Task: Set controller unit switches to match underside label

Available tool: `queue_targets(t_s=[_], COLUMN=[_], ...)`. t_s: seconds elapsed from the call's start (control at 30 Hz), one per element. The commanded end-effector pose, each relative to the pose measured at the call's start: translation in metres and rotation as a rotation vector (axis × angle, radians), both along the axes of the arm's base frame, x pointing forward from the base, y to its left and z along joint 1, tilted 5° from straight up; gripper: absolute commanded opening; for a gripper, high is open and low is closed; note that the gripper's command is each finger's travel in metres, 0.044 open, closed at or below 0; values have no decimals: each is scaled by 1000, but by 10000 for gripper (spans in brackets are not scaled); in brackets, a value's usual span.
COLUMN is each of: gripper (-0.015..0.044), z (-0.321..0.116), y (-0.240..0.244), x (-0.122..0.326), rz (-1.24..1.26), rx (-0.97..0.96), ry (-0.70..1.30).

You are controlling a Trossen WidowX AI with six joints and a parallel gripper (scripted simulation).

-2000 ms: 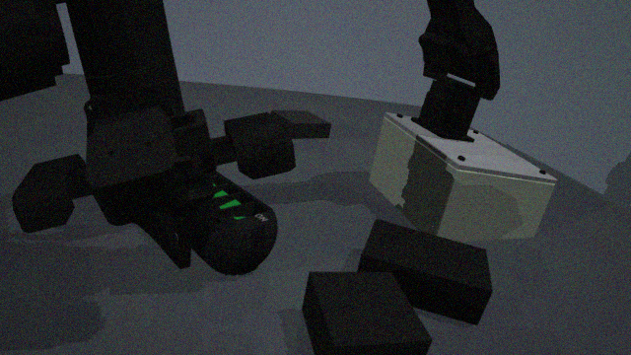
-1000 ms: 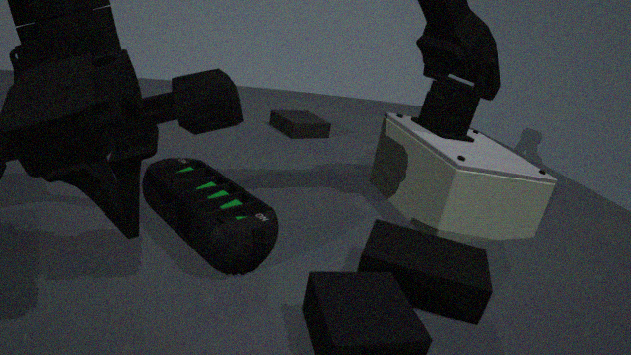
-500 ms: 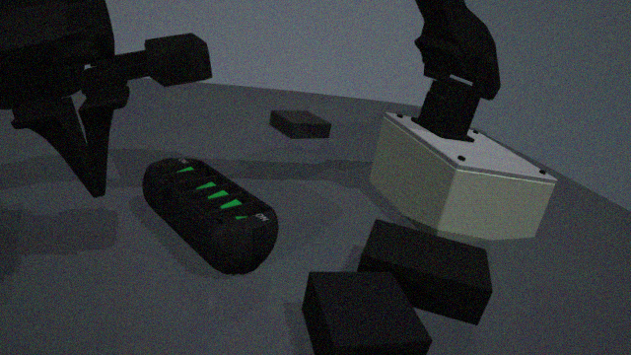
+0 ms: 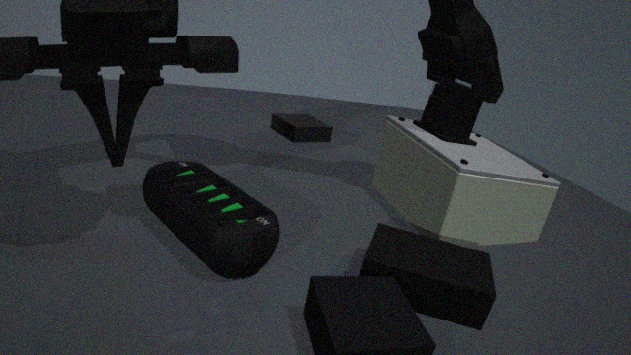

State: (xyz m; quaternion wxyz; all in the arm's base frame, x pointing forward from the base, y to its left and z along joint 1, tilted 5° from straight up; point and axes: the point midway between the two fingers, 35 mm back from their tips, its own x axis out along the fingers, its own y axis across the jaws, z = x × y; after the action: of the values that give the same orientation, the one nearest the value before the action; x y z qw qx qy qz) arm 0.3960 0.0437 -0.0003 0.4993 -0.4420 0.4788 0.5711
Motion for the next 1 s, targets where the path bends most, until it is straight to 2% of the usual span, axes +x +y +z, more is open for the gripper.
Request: queue_targets(t_s=[0.0, 0.97], gripper=[0, 0], z=[-2, -15], y=[-11, -60], x=[-15, -112], rz=[36, 242], rx=[13, -18], ry=[-42, -362])
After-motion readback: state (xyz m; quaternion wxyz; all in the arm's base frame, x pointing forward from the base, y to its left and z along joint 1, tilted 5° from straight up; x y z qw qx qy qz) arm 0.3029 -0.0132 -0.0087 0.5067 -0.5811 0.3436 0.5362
